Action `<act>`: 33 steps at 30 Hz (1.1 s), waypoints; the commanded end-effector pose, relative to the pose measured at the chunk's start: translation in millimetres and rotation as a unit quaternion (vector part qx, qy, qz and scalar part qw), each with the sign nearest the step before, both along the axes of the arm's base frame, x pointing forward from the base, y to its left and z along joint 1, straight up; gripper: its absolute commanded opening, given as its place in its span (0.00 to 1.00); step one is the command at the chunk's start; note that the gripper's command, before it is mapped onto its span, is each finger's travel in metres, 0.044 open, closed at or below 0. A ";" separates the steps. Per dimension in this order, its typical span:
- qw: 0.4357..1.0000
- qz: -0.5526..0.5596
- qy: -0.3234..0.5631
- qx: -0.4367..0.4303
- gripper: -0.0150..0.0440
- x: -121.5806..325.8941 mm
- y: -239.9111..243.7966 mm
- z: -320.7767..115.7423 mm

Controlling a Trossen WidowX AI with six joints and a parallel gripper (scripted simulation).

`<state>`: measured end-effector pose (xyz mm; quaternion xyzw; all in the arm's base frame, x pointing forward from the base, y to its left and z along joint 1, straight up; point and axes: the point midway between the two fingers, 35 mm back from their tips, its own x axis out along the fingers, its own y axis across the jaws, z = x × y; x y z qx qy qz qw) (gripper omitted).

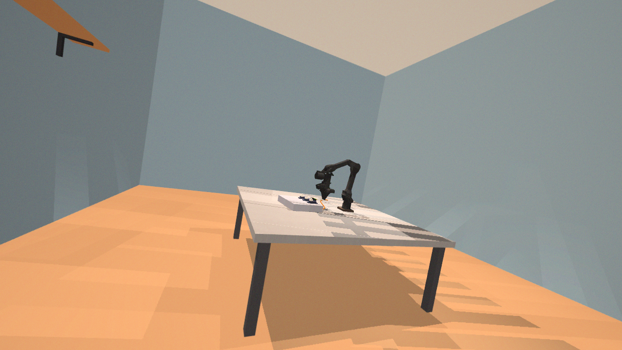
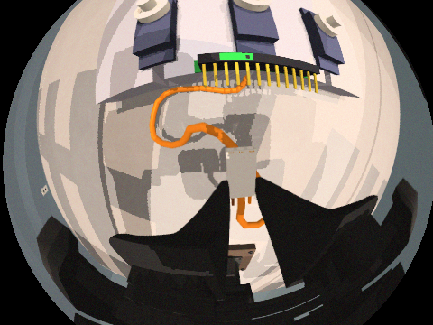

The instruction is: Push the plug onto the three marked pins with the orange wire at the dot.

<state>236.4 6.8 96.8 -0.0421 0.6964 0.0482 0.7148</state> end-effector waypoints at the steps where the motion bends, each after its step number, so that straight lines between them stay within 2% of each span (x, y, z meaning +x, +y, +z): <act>1: 1.000 -0.004 -0.001 -0.001 0.25 3.4 0.0 -2.5; 10: 1.000 -0.004 -0.002 -0.001 0.25 32.2 6.1 1.6; 33: 1.000 -0.004 -0.002 -0.001 0.25 41.1 4.2 3.0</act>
